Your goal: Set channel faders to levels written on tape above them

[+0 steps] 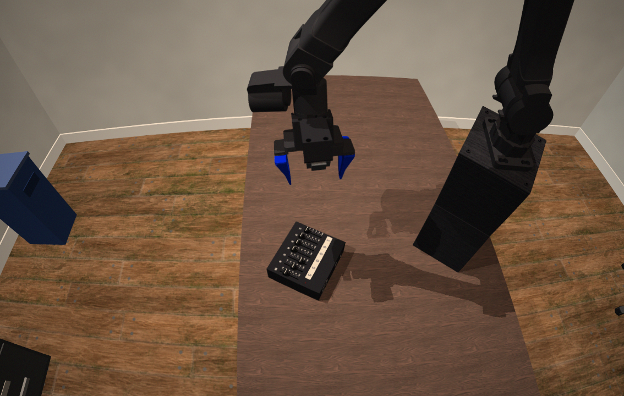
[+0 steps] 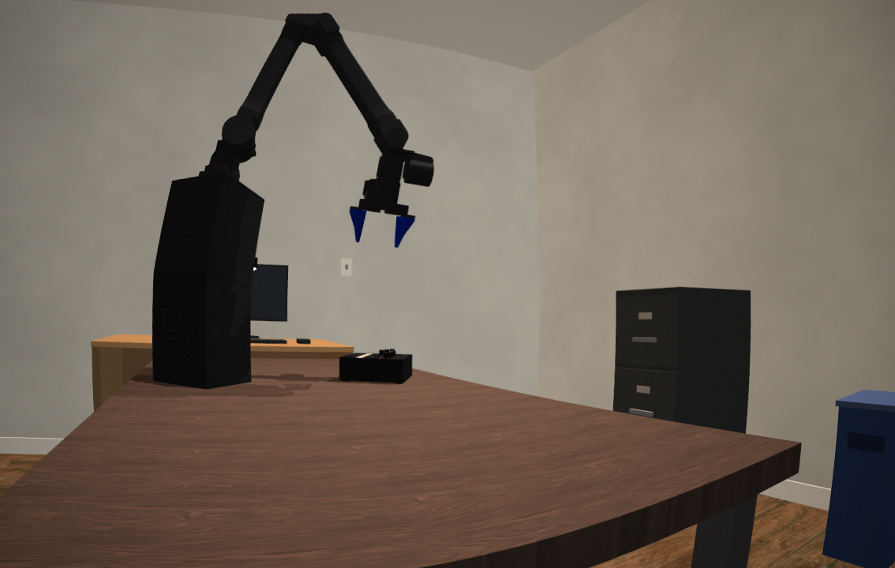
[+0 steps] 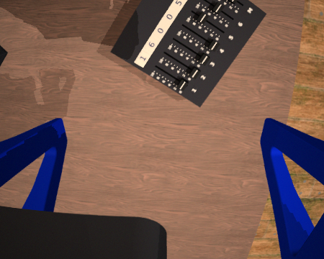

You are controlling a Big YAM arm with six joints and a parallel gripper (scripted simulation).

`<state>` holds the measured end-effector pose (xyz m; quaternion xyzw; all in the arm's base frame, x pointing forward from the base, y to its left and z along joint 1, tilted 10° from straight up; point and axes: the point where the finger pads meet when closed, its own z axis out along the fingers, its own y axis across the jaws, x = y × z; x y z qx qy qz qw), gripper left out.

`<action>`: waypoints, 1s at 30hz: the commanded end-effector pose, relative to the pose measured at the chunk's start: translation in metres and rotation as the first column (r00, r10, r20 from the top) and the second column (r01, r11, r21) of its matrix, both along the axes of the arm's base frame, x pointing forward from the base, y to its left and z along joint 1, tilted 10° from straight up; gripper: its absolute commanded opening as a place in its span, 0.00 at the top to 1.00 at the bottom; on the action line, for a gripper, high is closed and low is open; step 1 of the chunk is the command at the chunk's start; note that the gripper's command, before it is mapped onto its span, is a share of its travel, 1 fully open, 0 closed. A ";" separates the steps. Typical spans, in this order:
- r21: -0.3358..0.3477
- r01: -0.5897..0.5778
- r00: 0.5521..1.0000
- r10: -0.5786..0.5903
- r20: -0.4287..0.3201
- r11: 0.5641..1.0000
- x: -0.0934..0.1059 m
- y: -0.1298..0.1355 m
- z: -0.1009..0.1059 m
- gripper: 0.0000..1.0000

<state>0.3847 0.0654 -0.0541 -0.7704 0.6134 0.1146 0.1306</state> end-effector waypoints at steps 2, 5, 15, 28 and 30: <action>-0.037 0.267 0.962 -0.268 -0.045 0.963 0.022 0.009 -0.012 0.00; -0.069 0.411 0.906 -0.415 -0.082 0.909 0.023 0.017 -0.030 0.00; -0.154 0.704 0.679 -0.721 -0.141 0.693 0.021 0.040 -0.085 0.00; -0.231 0.956 0.148 -0.978 -0.148 0.180 0.022 0.055 -0.112 0.00; -0.229 0.969 0.062 -0.987 -0.148 0.095 0.026 0.057 -0.108 0.00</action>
